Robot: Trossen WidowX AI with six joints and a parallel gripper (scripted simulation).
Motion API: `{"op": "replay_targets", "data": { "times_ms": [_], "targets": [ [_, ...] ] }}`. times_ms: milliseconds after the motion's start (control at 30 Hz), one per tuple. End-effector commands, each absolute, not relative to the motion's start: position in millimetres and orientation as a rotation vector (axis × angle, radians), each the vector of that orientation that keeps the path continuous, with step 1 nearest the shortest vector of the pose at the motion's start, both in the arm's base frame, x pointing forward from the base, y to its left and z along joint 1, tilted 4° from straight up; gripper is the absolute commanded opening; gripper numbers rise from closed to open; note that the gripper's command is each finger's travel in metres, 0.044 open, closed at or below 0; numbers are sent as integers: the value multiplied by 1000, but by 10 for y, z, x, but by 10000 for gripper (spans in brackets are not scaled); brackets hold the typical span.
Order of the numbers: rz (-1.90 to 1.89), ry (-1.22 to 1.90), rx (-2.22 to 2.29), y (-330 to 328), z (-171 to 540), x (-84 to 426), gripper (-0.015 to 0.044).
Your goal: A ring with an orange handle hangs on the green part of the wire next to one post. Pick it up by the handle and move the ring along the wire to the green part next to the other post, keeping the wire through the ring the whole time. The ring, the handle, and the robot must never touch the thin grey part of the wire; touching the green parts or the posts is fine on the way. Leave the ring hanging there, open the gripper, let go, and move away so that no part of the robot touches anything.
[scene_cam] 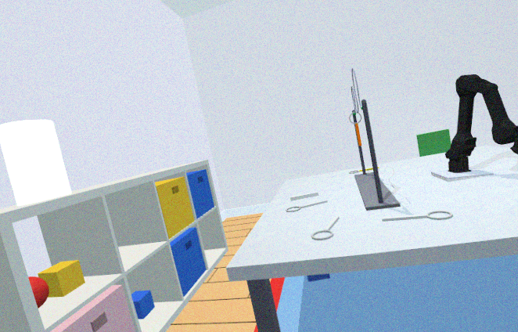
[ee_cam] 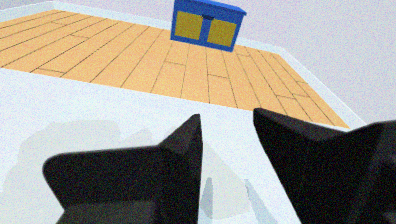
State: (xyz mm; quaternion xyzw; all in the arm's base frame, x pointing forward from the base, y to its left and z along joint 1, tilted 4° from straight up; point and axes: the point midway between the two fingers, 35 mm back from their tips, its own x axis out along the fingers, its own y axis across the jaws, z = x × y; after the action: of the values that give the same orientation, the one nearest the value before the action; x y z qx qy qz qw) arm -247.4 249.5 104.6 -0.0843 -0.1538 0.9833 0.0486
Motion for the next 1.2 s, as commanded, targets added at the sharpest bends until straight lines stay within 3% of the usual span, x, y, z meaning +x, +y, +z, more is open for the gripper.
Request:
{"op": "replay_targets", "data": {
  "times_ms": [0,600,1167],
  "targets": [
    [2903,-422,-263,2727,1063,-2204,160],
    [2385,-224,-276,3458,1125,-509,160],
    [1884,-68,-260,3250,1108,1213,160]
  ]
}}
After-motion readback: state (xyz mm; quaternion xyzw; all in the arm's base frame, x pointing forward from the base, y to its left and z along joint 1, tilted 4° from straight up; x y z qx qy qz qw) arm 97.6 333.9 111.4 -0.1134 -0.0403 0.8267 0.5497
